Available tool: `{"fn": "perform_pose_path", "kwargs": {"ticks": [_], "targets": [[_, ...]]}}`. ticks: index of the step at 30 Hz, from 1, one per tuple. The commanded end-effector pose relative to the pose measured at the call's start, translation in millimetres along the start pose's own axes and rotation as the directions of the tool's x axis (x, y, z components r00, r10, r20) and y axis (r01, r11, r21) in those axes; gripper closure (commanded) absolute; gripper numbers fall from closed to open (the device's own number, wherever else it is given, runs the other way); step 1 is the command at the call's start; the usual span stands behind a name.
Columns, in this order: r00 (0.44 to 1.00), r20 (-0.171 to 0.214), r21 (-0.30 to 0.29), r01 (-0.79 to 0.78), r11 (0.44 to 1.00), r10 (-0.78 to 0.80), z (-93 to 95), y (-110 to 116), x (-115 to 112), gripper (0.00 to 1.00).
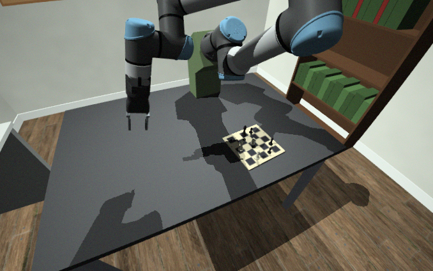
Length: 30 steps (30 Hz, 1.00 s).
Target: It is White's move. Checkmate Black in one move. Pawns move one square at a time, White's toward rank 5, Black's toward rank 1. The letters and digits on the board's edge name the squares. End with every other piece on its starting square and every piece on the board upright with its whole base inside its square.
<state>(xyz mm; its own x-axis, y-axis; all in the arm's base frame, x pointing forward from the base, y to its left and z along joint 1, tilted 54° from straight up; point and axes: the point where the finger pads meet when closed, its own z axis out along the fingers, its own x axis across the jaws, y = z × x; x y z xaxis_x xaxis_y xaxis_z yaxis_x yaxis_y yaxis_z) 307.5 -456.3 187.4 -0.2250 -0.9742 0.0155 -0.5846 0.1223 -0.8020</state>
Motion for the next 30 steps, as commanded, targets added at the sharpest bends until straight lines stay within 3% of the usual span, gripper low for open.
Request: {"fn": "perform_pose_path", "kwargs": {"ticks": [1,13,15,30], "targets": [[1.000,0.016,0.019,0.025,1.000,-0.025,1.6,-2.0,-5.3,0.00],[0.981,0.112,0.103,0.147,0.984,-0.158,9.4,-8.1,-33.4,0.00],[0.981,0.112,0.103,0.147,0.984,-0.158,9.4,-8.1,-33.4,0.00],[0.871,0.249,0.302,0.345,0.889,-0.423,25.0,-21.9,-89.1,0.00]]}}
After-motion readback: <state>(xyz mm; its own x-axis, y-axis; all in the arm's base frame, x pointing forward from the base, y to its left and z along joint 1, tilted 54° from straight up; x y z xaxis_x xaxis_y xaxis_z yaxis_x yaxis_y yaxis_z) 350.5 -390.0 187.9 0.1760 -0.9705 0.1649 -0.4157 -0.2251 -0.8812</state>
